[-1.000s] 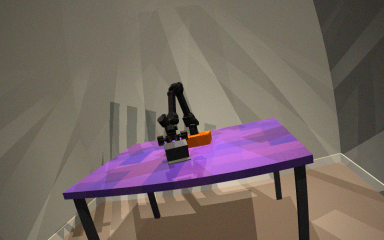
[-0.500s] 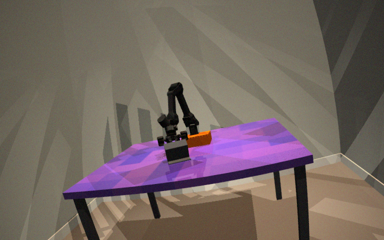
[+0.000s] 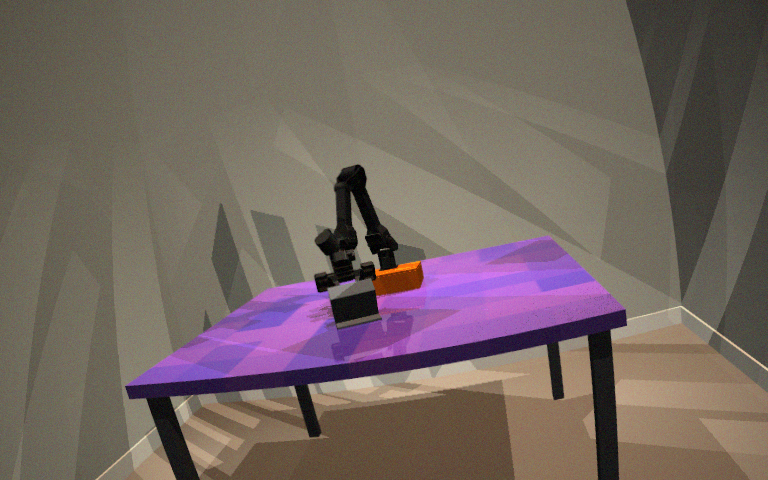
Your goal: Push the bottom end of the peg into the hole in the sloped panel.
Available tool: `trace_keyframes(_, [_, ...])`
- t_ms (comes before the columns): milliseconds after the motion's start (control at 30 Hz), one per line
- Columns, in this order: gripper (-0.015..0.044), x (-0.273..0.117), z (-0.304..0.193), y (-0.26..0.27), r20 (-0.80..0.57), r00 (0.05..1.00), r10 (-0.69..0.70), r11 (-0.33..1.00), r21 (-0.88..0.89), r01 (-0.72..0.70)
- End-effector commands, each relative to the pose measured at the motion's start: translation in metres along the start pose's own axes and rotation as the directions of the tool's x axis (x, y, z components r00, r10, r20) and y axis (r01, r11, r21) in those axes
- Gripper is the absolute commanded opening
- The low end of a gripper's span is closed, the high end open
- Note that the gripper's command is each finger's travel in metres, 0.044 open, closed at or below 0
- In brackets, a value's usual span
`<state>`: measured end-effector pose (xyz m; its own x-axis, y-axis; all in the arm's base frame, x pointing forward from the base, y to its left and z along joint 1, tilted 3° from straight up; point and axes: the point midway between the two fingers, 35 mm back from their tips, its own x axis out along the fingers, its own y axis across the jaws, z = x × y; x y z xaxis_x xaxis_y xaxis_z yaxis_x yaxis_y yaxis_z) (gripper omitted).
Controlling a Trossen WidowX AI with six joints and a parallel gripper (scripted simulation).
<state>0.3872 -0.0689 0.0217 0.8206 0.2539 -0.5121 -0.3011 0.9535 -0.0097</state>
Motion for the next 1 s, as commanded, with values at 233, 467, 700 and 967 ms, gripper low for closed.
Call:
trace_keyframes(233, [0.044, -0.004, 0.0, -0.001, -0.001, 1.0, -0.001, 1.0, 0.0, 0.001])
trace_keyframes(467, [0.044, -0.012, 0.001, -0.002, -0.003, 1.0, -0.002, 1.0, -0.001, 0.002])
trace_keyframes(700, [0.044, -0.021, 0.002, -0.004, -0.004, 1.0, -0.003, 1.0, -0.001, 0.003])
trace_keyframes(967, [0.044, -0.03, 0.002, -0.005, -0.006, 1.0, -0.004, 1.0, -0.001, 0.004])
